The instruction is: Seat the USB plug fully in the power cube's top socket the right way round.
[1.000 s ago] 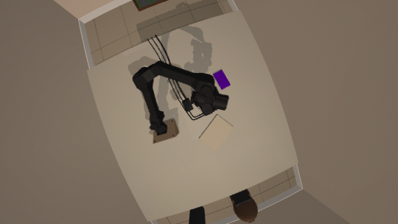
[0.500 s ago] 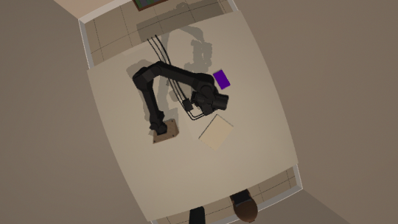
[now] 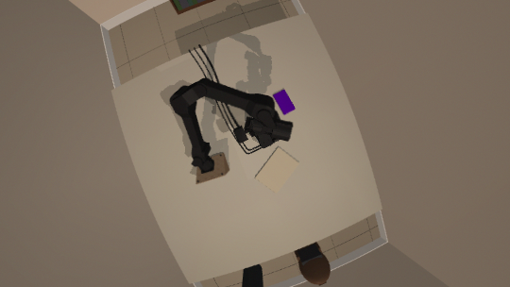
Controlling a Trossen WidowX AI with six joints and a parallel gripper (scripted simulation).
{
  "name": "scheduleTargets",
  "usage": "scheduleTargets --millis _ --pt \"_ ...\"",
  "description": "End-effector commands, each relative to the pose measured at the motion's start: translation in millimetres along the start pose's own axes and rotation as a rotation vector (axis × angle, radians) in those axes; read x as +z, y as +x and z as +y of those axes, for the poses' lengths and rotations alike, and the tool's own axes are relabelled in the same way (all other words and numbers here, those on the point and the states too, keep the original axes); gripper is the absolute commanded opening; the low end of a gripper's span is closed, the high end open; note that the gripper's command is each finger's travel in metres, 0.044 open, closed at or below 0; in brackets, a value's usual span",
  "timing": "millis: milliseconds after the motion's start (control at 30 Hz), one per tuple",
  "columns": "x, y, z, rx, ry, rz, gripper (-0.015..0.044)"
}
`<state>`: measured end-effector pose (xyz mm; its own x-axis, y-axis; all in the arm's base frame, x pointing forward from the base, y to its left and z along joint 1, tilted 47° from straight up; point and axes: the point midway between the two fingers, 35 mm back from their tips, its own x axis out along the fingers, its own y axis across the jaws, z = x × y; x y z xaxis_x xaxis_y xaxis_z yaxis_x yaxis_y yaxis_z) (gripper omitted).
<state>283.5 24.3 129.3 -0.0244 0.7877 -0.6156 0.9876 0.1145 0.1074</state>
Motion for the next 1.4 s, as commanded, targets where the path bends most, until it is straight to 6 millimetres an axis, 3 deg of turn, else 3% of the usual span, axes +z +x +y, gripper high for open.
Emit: scheduleTargets --millis 0,1367 --pt "-0.3 1.2 -0.4 0.001 0.004 0.004 0.0" --pt "0.1 6.1 -0.4 0.001 0.004 0.004 0.0"
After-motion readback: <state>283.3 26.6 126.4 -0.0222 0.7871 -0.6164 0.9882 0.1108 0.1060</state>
